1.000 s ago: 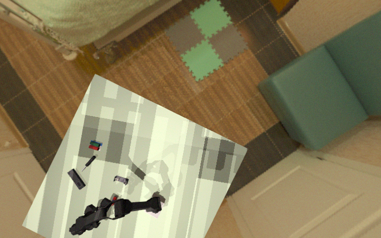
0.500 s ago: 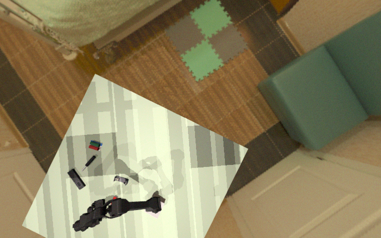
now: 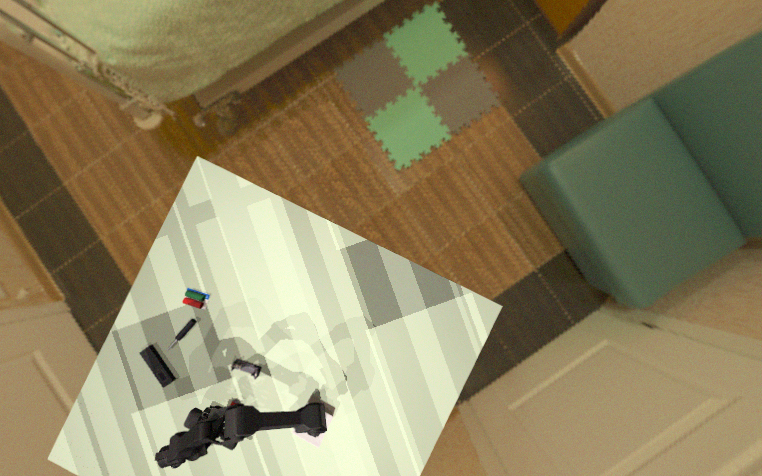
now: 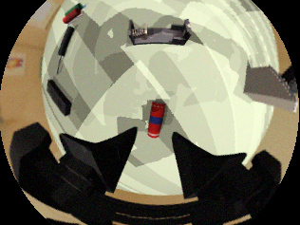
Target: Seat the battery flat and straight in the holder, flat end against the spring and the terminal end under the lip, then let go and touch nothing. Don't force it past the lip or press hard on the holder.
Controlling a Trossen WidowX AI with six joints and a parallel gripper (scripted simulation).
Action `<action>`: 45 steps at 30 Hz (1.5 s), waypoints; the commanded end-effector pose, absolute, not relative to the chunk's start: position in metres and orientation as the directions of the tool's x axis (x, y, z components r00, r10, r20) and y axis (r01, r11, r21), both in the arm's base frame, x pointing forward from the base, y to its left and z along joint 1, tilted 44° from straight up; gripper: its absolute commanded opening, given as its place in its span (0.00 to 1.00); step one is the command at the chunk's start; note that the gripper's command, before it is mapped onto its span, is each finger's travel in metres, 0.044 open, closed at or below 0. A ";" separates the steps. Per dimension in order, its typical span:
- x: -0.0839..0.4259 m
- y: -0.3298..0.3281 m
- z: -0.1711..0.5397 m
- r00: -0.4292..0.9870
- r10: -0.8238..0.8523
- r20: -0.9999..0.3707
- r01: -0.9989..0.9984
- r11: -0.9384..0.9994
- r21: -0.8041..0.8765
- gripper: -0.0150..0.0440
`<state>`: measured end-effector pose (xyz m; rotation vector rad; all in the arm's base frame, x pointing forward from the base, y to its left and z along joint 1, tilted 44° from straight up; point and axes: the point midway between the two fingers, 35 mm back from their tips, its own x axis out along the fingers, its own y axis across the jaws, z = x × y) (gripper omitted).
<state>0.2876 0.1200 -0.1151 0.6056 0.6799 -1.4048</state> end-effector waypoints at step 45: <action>0.288 0.084 -0.151 0.040 -0.680 -0.732 0.997 0.073 -0.013 0.39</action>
